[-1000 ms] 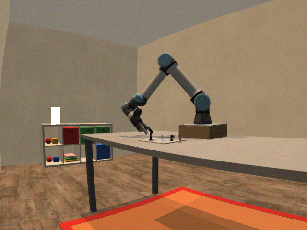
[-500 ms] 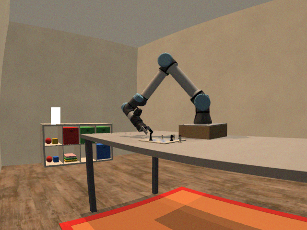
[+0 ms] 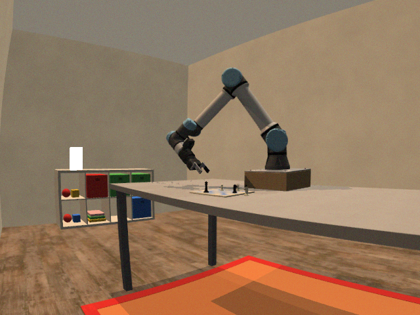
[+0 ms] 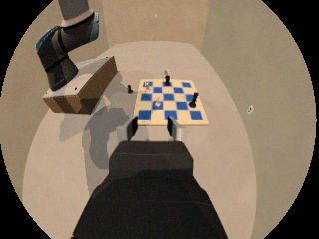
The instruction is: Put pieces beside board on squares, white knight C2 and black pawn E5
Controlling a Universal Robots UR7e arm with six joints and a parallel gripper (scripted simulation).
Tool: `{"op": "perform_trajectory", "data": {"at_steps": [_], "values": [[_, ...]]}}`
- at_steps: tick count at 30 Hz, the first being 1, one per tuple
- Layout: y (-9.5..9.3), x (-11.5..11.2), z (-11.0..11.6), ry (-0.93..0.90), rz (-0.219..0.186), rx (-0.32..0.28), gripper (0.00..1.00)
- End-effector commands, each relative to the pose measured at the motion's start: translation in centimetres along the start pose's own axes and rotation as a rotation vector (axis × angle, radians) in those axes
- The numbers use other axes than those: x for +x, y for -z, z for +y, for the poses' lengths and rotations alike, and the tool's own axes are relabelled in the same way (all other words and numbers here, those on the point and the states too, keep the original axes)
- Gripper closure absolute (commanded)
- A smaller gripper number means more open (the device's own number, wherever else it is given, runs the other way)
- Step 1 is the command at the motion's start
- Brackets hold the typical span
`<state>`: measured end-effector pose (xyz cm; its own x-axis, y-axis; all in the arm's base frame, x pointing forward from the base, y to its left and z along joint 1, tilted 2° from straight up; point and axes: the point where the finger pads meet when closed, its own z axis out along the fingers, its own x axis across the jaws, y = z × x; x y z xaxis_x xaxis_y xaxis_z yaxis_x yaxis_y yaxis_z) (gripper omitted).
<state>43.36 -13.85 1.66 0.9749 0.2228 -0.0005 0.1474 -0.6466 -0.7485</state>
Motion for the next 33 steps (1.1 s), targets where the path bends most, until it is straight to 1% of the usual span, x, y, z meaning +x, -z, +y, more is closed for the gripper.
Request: {"op": "perform_trajectory", "data": {"at_steps": [1,4,8,9,14,18,23,26,29,31,33], "values": [[1.7,0.0,-1.9,0.000,0.000,-0.001,0.00],[2.3,0.0,-2.6,0.000,0.000,-0.001,0.00],[2.4,0.0,-2.7,0.000,0.000,-0.001,0.00],[2.1,0.0,-2.4,0.001,0.001,-0.002,0.00],[2.1,0.1,-2.5,0.003,-0.001,-0.005,0.00],[1.6,0.3,-2.8,0.012,-0.015,-0.020,0.00],[0.2,1.1,-3.9,0.042,-0.057,-0.069,0.00],[-1.2,1.7,-5.0,0.071,-0.093,-0.116,0.00],[-2.9,2.4,-6.4,0.110,-0.136,-0.176,0.00],[-2.9,2.4,-6.4,0.110,-0.136,-0.176,0.00],[-4.1,3.0,-7.4,0.140,-0.165,-0.222,0.00]]}}
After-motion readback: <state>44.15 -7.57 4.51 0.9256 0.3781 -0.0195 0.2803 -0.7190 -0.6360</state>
